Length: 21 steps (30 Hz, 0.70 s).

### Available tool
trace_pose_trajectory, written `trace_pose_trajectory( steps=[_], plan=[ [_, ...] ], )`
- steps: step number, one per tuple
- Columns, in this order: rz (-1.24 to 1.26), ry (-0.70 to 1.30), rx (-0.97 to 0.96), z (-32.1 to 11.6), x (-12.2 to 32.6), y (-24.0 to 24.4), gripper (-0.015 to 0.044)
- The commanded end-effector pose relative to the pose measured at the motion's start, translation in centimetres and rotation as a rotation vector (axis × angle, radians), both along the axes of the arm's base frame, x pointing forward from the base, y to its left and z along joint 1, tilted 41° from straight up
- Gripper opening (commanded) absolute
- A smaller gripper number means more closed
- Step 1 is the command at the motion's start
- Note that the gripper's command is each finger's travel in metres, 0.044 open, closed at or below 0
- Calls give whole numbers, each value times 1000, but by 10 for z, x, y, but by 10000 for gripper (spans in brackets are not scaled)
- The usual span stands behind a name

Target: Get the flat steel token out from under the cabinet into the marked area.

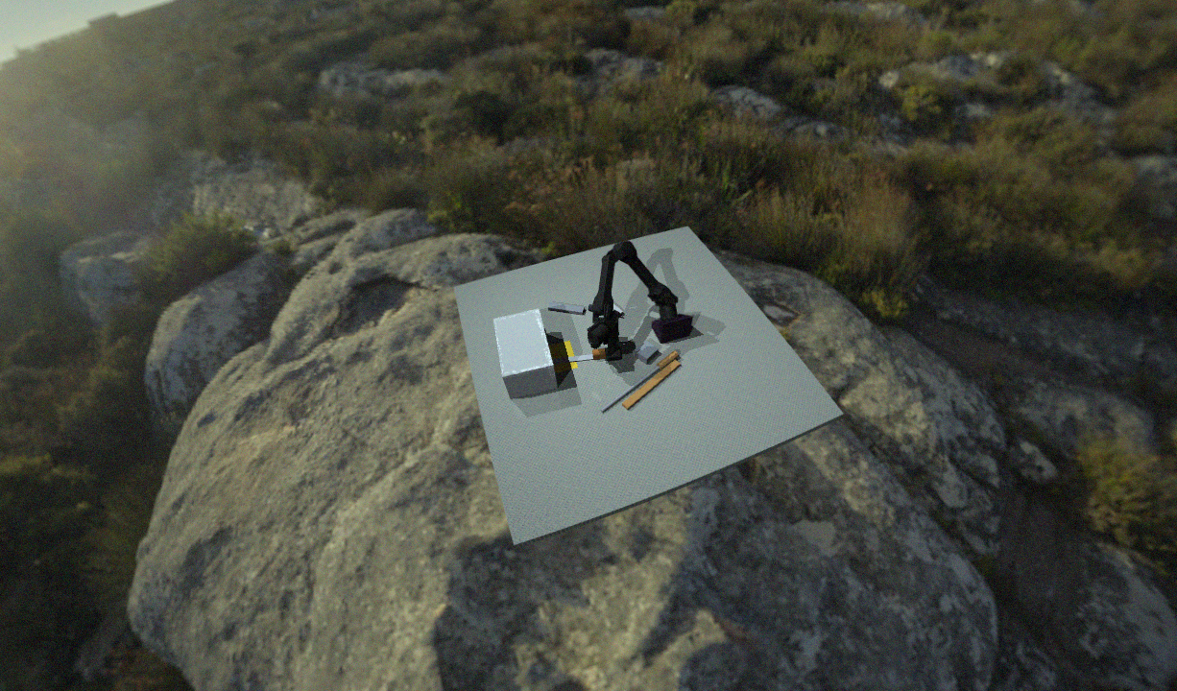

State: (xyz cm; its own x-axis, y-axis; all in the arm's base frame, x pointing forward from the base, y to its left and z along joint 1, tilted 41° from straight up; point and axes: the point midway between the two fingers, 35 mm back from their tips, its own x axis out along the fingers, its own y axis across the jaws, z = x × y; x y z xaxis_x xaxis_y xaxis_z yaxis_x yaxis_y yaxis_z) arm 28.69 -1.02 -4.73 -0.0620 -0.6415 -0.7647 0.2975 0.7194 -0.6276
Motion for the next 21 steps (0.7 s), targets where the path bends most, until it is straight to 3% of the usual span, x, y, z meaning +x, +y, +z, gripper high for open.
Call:
trace_pose_trajectory(
  steps=[1,21],
  plan=[
    [-2,4,-1,-2,-9,2,0],
    [-2,6,0,-7,-36,11,0]
  ],
)
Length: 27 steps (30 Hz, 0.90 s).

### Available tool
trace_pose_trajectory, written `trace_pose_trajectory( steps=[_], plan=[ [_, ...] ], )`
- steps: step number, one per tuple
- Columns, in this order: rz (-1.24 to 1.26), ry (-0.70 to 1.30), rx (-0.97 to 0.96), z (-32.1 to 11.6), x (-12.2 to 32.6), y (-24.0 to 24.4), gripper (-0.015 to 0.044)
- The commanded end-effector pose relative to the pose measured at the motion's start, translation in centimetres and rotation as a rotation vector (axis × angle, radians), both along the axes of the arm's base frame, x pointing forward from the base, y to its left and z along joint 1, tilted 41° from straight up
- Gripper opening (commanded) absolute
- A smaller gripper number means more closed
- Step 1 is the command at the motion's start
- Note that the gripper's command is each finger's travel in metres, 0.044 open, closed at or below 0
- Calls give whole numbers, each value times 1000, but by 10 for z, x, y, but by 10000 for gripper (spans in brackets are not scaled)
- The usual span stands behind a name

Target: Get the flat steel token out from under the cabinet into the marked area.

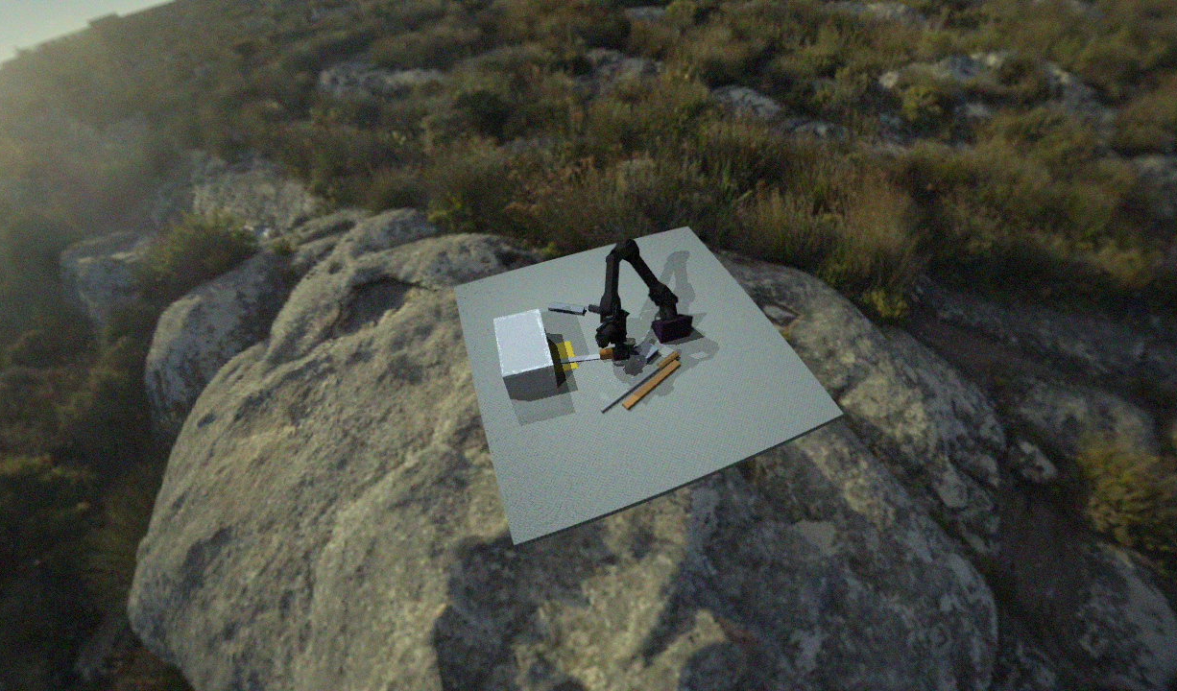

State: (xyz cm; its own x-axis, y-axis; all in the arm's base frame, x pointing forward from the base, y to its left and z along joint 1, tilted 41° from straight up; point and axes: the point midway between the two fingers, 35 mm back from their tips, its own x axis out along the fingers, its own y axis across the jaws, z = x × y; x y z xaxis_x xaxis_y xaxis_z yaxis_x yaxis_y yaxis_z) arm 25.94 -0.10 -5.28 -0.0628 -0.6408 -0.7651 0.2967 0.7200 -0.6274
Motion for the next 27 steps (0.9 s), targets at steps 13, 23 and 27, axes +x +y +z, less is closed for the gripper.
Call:
trace_pose_trajectory(
  steps=[13,23,27],
  plan=[
    [-1,0,0,-3,-14,5,0],
    [-33,-25,-1,-8,-12,14,0],
    [-45,-34,-2,-11,-11,17,0]
  ],
)
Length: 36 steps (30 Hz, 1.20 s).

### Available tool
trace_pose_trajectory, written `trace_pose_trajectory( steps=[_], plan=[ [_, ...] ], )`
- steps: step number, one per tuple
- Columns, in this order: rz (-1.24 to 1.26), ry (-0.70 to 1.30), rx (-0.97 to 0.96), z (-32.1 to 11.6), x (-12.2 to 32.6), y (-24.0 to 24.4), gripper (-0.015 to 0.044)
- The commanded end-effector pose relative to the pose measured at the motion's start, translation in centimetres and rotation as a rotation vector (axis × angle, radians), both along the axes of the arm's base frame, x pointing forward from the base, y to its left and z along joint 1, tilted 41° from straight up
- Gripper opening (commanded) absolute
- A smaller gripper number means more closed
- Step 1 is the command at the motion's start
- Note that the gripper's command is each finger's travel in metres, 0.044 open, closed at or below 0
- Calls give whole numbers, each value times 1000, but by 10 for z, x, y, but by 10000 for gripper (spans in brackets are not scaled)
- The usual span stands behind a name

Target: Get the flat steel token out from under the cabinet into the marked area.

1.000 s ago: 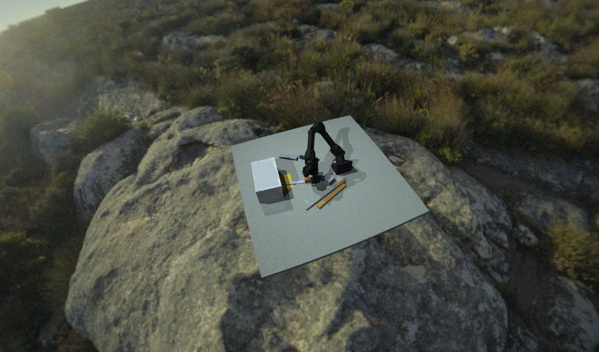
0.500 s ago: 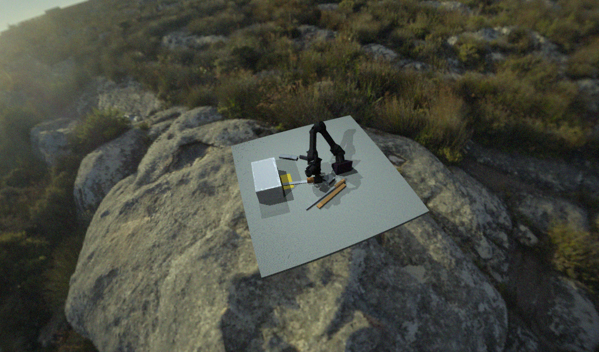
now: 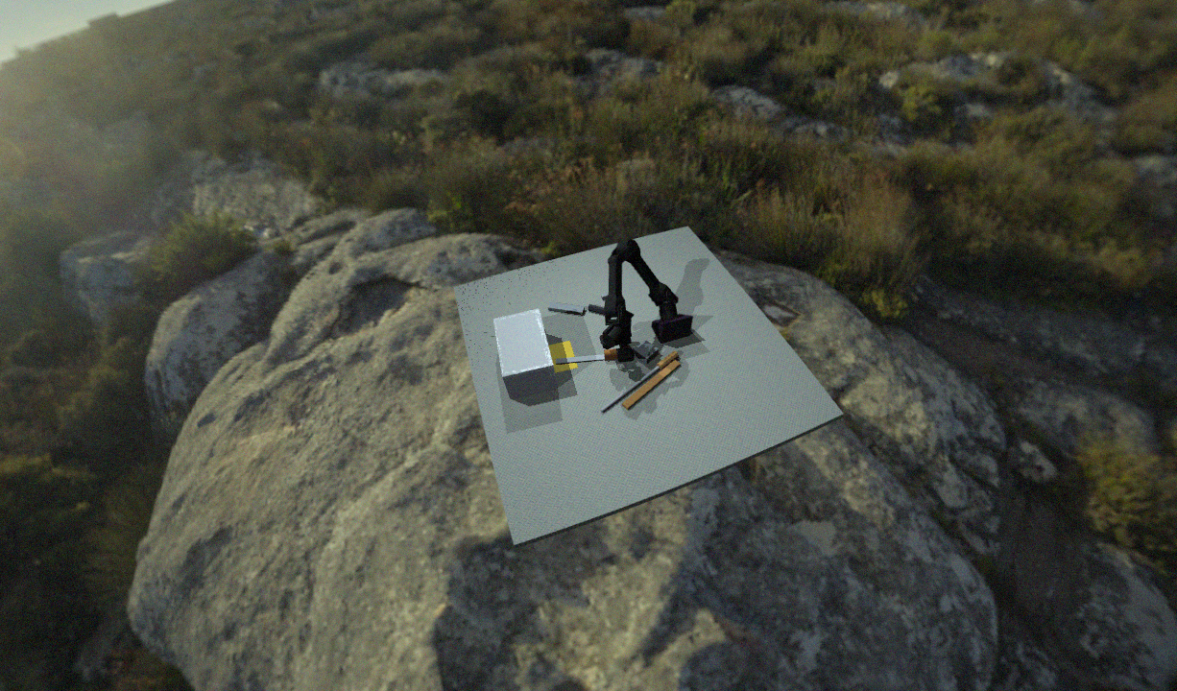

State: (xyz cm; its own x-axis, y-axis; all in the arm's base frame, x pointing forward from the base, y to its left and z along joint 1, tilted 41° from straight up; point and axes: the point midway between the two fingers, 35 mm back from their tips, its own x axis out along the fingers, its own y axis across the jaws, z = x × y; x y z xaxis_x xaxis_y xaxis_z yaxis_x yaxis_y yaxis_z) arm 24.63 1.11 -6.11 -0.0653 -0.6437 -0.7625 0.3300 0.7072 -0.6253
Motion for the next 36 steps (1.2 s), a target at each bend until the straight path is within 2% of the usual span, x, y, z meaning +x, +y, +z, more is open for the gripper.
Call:
trace_pose_trajectory(
  steps=[1,36],
  plan=[
    [-18,-15,4,-3,2,6,0],
    [-54,-43,3,-23,8,33,0]
  ],
)
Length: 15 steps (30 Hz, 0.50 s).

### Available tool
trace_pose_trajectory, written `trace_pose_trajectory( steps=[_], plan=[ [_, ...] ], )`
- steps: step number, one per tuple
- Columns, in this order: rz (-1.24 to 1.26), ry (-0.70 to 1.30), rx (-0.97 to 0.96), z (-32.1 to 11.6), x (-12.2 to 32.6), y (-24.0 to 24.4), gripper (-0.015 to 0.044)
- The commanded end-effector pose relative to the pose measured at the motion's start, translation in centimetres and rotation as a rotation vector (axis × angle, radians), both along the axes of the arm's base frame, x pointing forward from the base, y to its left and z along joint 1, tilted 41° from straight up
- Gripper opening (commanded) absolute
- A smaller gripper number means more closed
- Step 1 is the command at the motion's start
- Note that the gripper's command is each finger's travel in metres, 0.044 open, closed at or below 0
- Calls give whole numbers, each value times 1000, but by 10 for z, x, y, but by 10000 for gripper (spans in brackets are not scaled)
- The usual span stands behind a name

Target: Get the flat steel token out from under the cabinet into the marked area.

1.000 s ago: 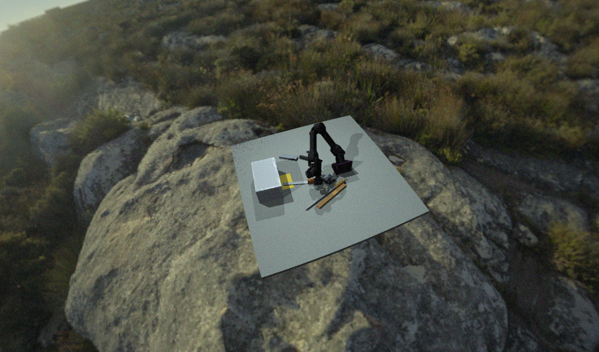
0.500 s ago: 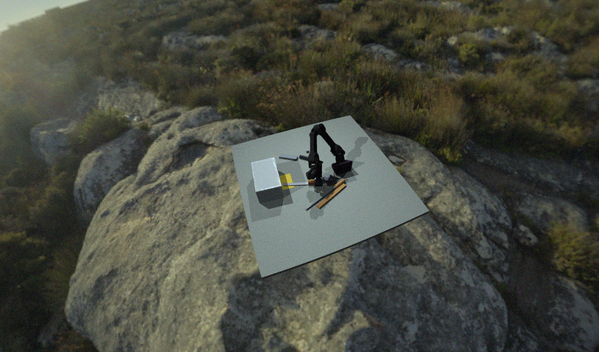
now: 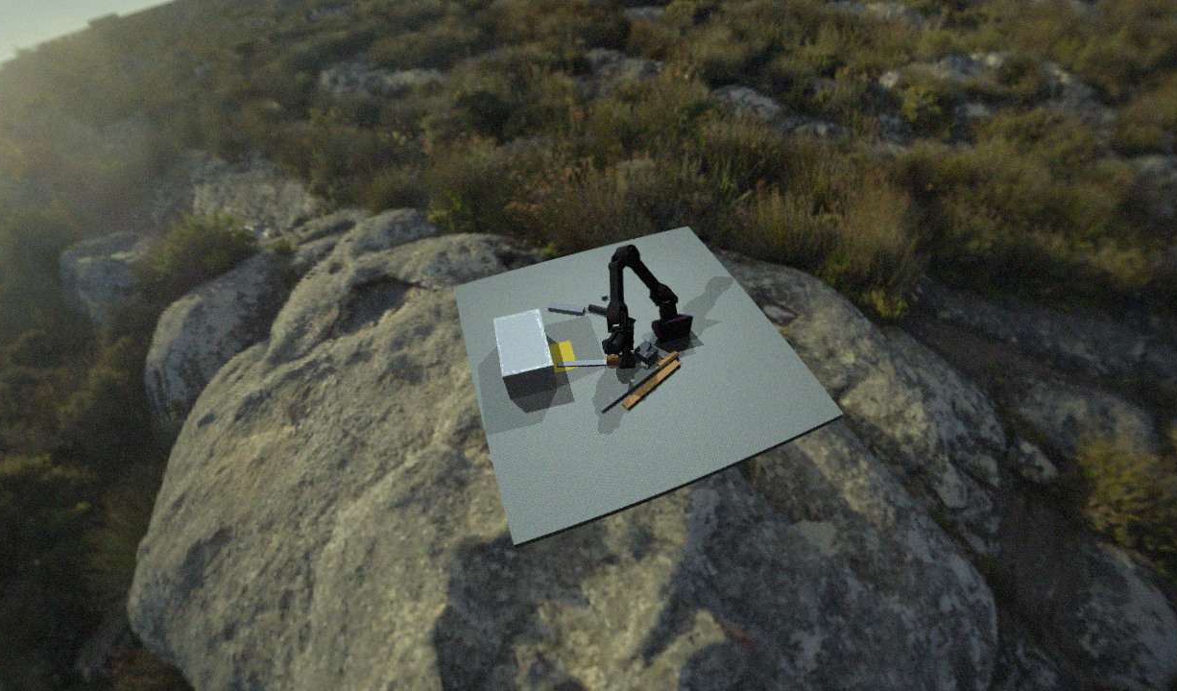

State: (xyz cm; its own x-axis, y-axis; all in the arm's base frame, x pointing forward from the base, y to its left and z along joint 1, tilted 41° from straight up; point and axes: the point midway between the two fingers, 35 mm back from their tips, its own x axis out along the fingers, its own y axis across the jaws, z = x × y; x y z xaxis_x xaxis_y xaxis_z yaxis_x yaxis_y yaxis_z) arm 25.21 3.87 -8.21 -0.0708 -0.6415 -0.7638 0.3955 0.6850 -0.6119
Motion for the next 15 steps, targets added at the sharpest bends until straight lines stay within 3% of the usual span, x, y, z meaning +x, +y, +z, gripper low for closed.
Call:
trace_pose_trajectory(
  steps=[1,5,12,15],
  plan=[
    [4,-2,5,-3,2,6,0],
    [3,-3,5,-4,2,7,0],
    [-1,-1,0,-3,1,3,184],
    [-1,-1,0,-3,1,3,200]
  ],
)
